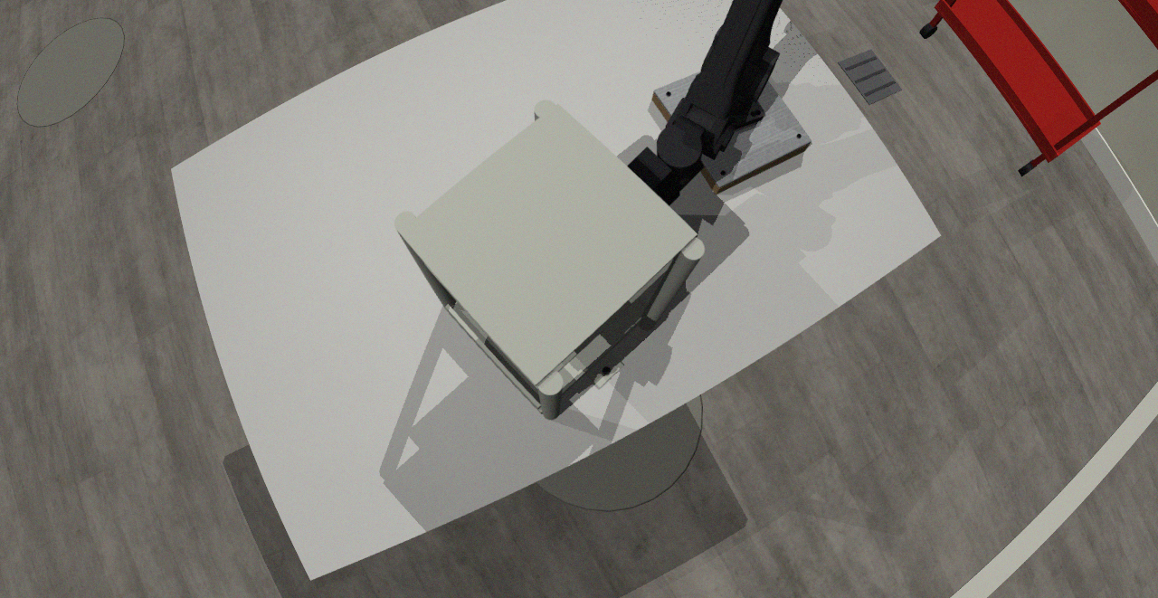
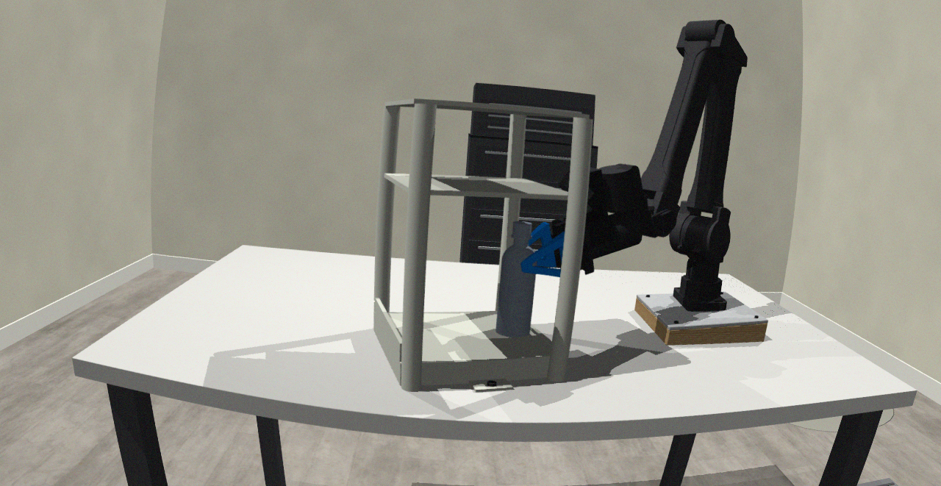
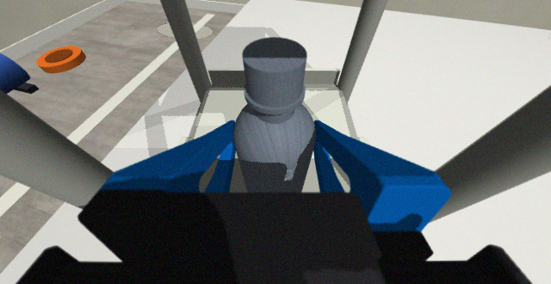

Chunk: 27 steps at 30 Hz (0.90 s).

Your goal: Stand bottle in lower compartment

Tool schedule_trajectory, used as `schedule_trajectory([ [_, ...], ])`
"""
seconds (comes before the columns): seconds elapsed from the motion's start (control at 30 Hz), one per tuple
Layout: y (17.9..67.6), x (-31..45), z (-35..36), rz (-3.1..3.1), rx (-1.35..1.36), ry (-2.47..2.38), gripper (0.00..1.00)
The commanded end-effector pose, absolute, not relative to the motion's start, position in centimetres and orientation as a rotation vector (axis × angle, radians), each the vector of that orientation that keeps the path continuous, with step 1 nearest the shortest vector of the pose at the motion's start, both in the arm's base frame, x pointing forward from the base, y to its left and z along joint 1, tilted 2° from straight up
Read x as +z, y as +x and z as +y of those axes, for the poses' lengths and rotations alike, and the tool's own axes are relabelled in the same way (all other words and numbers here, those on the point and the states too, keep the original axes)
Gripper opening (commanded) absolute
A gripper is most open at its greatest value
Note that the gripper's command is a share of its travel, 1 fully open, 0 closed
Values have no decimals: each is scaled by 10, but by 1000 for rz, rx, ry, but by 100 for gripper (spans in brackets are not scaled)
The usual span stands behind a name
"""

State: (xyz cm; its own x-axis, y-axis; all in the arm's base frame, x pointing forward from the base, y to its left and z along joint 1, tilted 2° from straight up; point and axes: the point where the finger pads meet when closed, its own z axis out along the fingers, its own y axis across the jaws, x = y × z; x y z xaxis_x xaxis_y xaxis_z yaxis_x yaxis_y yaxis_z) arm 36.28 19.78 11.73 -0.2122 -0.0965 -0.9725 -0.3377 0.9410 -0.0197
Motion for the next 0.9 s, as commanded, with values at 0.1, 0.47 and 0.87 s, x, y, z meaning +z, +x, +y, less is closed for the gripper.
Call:
schedule_trajectory([
  [0.1,377,137,208,1740,237,-316,37],
  [0.47,377,137,208,1739,237,-315,37],
  [0.87,373,132,206,1751,233,-320,84],
])
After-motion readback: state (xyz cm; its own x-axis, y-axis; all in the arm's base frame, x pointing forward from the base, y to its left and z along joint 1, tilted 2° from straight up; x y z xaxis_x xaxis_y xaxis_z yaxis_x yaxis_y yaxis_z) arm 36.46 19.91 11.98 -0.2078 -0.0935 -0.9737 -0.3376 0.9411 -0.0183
